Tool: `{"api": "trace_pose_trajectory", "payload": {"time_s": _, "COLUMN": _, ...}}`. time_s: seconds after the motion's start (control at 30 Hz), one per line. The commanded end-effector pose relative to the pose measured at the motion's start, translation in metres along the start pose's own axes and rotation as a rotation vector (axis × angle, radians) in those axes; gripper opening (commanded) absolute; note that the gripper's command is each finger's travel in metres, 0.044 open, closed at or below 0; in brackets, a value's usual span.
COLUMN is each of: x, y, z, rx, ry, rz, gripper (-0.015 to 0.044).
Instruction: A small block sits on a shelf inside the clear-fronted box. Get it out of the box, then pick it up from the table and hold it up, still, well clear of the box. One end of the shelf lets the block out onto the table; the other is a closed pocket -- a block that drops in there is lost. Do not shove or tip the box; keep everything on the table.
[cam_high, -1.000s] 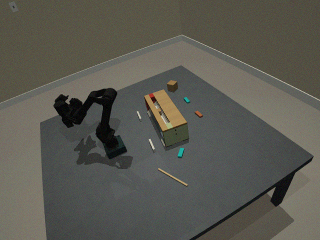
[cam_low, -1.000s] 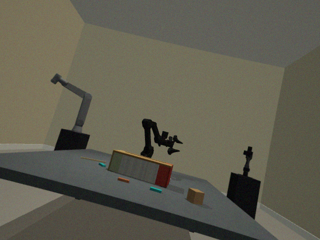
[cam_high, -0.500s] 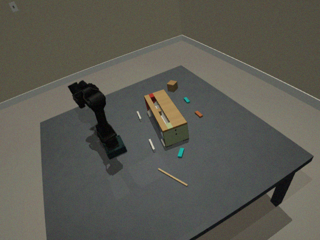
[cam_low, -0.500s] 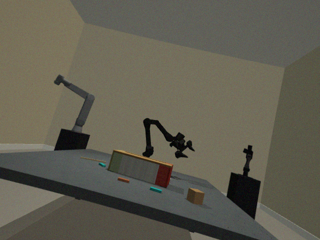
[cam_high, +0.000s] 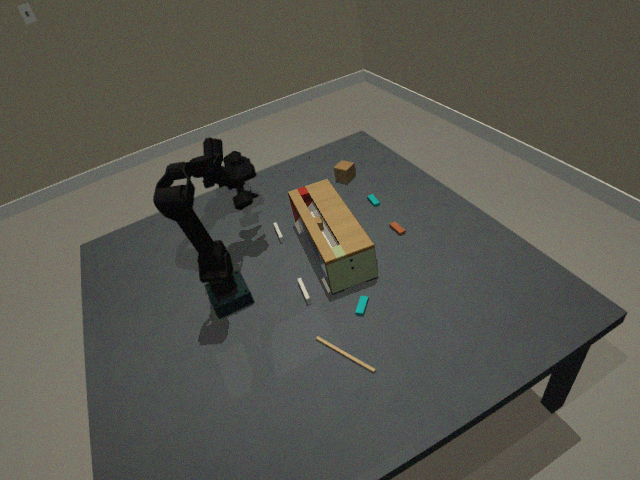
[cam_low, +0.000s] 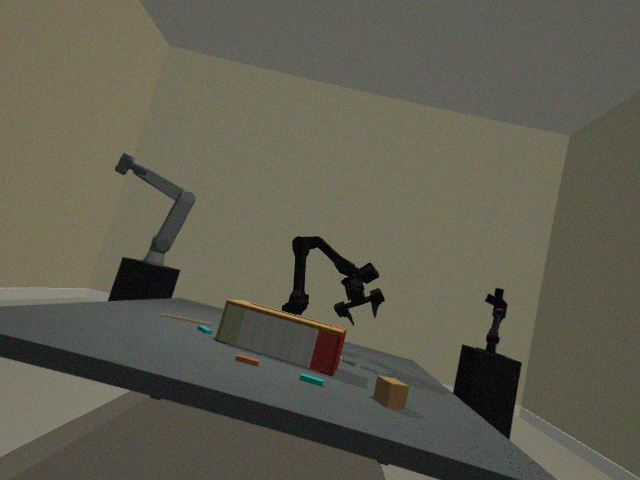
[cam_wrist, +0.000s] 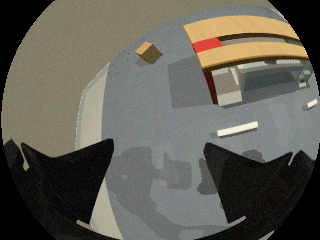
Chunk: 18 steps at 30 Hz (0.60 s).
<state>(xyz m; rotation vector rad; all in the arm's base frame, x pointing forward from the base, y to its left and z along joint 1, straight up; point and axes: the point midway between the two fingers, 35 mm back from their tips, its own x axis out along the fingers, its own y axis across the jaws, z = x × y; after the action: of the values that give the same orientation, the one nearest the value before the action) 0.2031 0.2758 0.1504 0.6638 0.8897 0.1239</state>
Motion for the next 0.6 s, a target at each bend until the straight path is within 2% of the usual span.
{"api": "trace_pose_trajectory", "payload": {"time_s": 0.0, "x": 0.015, "y": -0.036, "z": 0.047, "rx": 0.163, "ry": 0.017, "rz": -0.180, "gripper": 0.0400}}
{"api": "trace_pose_trajectory", "payload": {"time_s": 0.3, "x": 0.014, "y": -0.106, "z": 0.117, "rx": 0.576, "ry": 0.112, "rz": -0.459, "gripper": 0.0400}}
{"api": "trace_pose_trajectory", "payload": {"time_s": 0.57, "x": -0.018, "y": -0.165, "z": 0.165, "rx": 1.085, "ry": 0.224, "rz": -0.618, "gripper": 0.0400}}
